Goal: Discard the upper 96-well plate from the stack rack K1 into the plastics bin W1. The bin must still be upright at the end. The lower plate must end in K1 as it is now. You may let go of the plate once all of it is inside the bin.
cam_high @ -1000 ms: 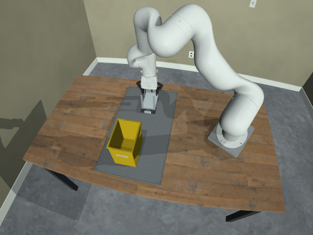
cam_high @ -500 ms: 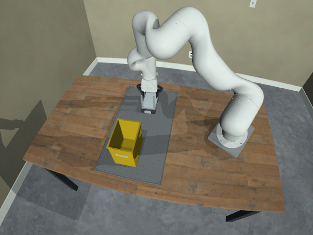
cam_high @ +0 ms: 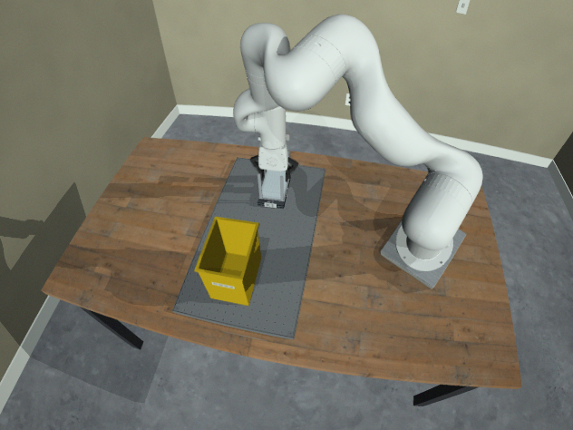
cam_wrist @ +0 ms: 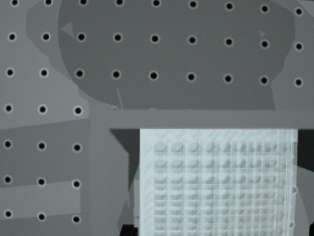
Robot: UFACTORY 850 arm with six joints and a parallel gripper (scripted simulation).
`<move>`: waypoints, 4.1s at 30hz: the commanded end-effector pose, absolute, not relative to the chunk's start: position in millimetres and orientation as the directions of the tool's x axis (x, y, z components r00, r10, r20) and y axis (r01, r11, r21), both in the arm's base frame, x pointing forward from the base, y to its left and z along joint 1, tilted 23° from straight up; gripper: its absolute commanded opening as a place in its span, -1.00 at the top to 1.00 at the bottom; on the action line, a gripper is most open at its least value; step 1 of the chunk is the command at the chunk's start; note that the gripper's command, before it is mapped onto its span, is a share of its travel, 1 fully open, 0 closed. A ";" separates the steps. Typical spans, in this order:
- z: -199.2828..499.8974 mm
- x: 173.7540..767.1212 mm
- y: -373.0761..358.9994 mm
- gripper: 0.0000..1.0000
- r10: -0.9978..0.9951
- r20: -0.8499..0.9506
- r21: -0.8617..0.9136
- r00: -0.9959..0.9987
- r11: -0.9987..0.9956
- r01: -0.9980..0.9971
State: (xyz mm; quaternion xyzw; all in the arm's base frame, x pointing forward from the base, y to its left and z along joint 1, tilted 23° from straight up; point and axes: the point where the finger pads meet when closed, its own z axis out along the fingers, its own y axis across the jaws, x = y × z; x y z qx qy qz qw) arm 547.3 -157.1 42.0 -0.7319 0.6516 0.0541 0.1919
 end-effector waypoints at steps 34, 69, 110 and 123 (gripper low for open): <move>25.5 551.2 -151.2 -1.00 -0.933 -0.328 -0.212 0.145 -0.077 -0.974; 24.8 551.3 -150.8 1.00 -0.933 -0.328 -0.212 0.145 -0.077 -0.974; 29.1 550.5 -152.5 1.00 -0.933 -0.328 -0.212 0.145 -0.077 -0.974; 35.8 549.2 -155.1 1.00 -0.933 -0.328 -0.212 0.145 -0.077 -0.974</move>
